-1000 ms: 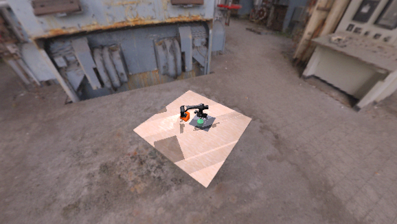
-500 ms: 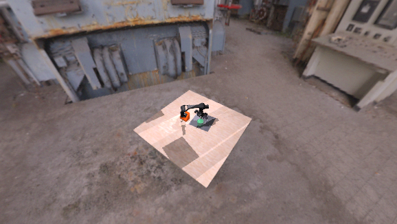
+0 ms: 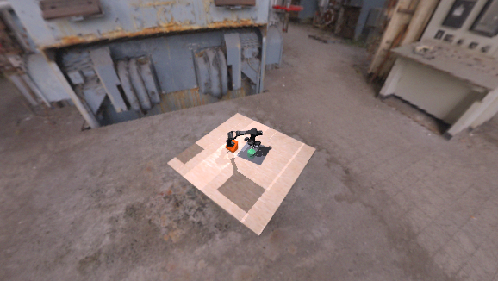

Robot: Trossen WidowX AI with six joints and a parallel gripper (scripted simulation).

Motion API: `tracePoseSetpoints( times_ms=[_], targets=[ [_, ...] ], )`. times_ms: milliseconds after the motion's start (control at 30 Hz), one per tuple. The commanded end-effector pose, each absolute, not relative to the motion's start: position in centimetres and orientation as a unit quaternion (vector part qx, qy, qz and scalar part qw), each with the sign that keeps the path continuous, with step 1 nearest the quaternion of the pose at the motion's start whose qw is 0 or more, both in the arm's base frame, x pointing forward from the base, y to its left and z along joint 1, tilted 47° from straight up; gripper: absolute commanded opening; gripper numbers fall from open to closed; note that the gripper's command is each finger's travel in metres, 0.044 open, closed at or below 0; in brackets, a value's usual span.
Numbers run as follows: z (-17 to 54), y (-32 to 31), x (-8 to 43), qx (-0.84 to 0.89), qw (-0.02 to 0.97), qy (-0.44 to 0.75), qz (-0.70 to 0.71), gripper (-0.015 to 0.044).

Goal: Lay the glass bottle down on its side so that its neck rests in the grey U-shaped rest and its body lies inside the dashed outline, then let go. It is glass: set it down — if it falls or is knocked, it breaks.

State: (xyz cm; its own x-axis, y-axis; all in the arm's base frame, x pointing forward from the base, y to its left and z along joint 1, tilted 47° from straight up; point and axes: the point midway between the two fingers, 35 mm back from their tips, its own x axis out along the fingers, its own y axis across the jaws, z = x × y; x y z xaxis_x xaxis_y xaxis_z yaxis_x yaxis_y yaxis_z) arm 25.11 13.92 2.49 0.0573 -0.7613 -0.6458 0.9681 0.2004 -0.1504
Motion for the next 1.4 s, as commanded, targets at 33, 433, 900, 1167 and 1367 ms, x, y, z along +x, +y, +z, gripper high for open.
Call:
tracePoseSetpoints(
  times_ms=[33, 433, 900, 1167, 1367],
  targets=[
    [1.9, 14.8, 24.9, 0.167, 0.707, 0.316, -0.61, 0.0121],
    [1.5, 15.3, 24.7, 0.158, 0.711, 0.309, -0.611, 0.0121],
    [0.9, 15.9, 24.5, 0.147, 0.716, 0.3, -0.612, 0.0121],
    [0.6, 16.2, 24.4, 0.14, 0.719, 0.295, -0.613, 0.0121],
    [0.4, 16.5, 24.3, 0.135, 0.722, 0.292, -0.613, 0.0121]
  ],
)
